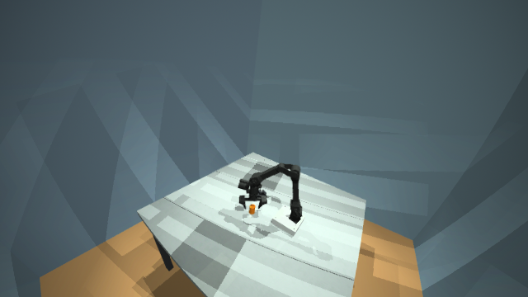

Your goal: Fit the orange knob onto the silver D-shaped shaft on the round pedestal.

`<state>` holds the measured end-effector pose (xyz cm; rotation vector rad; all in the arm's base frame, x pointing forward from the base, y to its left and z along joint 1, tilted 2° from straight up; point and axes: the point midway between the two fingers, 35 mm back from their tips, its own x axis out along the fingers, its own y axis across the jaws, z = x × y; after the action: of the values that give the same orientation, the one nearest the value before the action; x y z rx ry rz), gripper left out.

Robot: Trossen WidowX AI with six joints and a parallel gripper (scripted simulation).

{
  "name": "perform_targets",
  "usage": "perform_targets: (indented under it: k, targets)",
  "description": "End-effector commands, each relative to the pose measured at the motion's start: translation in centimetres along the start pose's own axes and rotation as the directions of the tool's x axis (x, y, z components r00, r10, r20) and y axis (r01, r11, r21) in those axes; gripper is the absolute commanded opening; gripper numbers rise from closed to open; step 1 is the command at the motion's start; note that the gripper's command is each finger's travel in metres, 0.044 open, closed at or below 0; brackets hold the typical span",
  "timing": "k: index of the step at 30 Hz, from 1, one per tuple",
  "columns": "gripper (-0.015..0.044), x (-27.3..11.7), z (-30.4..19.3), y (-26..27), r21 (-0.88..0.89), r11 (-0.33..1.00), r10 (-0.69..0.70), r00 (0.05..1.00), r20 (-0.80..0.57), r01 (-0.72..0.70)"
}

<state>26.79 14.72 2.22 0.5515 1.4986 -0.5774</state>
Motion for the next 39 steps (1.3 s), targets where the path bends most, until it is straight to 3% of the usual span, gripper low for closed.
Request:
perform_targets:
  k: [1,17,27,32,37,39]
  targets:
    - [0.044,0.6,0.0,-0.1,0.004,1.0,-0.003,1.0,0.003,0.002]
    - [0.044,2.9,0.0,-0.3,0.004,1.0,-0.003,1.0,0.002,0.003]
    - [0.0177,2.9,0.0,-0.3,0.004,1.0,-0.003,1.0,0.002,0.003]
    - [0.0144,2.9,0.0,-0.3,0.004,1.0,-0.003,1.0,0.002,0.003]
    - [0.0013,2.6,0.3,0.1,-0.031,0.999,0.02,1.0,0.017,-0.02]
    - [0.0,2.0,0.4,0.4,-0.042,0.999,0.027,0.999,0.021,-0.026]
